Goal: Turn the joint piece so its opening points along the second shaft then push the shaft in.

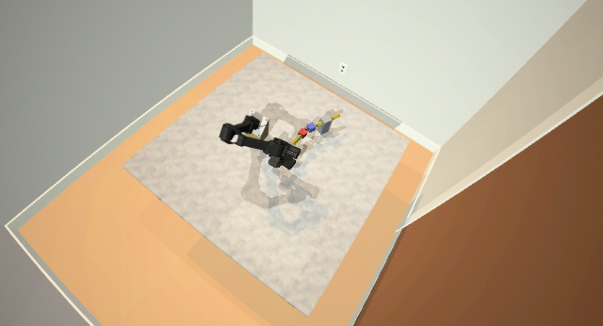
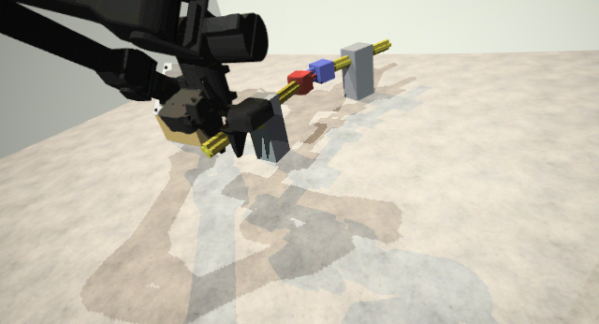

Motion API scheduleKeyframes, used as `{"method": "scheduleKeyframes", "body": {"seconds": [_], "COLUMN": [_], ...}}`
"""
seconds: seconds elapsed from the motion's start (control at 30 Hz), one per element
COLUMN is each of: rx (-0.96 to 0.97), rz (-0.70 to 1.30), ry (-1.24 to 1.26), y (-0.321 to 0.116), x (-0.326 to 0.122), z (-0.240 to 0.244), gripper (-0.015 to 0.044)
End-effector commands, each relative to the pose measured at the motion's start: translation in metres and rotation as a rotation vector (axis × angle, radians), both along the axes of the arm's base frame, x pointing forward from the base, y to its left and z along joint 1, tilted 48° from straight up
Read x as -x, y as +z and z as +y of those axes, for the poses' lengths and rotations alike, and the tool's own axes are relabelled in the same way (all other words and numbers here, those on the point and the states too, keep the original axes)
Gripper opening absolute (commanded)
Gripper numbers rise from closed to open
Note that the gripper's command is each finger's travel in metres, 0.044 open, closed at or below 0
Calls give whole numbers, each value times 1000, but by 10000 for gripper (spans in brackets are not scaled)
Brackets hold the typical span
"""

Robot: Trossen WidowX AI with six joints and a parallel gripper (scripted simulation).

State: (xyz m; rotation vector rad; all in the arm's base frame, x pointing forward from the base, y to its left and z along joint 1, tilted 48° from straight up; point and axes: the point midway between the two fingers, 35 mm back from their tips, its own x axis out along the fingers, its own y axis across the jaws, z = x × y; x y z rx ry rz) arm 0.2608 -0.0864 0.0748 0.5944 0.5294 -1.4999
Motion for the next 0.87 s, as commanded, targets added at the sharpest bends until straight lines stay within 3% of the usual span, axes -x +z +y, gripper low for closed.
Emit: {"method": "scheduleKeyframes", "body": {"seconds": [0.0,0.2,0.83], "rx": [0,0,-14], "rz": [1,1,3], "ry": [1,1,1], "y": [0,0,19], "x": [0,0,0], "z": [0,0,22], "gripper": [277,434,440]}}
